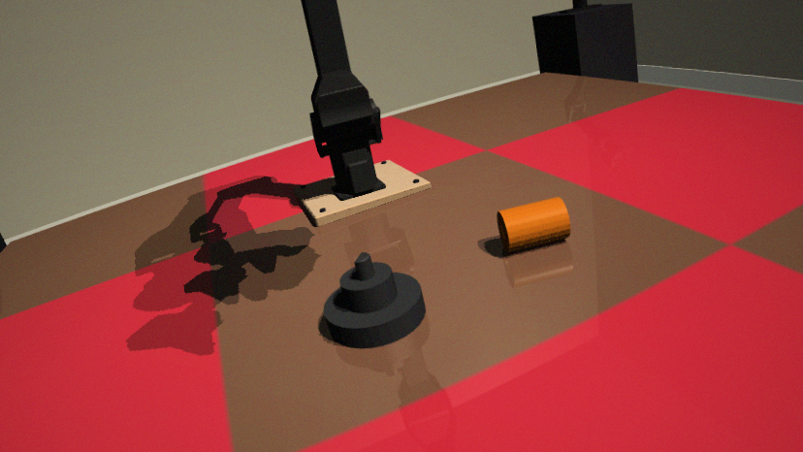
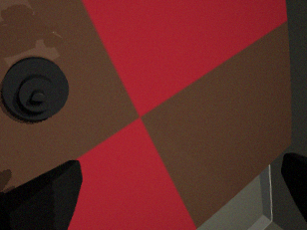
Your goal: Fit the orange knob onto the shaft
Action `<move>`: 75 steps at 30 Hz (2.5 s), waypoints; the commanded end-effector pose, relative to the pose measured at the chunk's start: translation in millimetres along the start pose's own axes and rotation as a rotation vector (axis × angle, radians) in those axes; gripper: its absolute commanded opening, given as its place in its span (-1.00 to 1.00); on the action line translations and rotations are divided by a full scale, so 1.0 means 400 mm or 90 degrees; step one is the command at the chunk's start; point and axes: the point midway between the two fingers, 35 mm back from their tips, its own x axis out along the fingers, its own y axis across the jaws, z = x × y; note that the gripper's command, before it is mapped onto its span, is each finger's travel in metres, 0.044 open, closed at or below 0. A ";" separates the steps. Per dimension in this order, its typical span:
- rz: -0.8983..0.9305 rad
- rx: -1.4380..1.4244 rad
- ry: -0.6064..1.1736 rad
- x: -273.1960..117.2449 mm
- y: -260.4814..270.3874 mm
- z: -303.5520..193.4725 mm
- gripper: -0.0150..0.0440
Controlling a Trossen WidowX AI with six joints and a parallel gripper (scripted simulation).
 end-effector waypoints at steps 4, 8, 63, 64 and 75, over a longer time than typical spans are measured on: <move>0.037 -0.039 -0.122 -0.149 0.146 0.221 1.00; 0.066 -0.061 -0.169 -0.220 0.232 0.289 1.00; 0.320 -0.094 0.018 0.372 0.547 0.393 1.00; 0.320 -0.094 0.018 0.375 0.549 0.394 1.00; 0.320 -0.094 0.018 0.397 0.563 0.395 0.73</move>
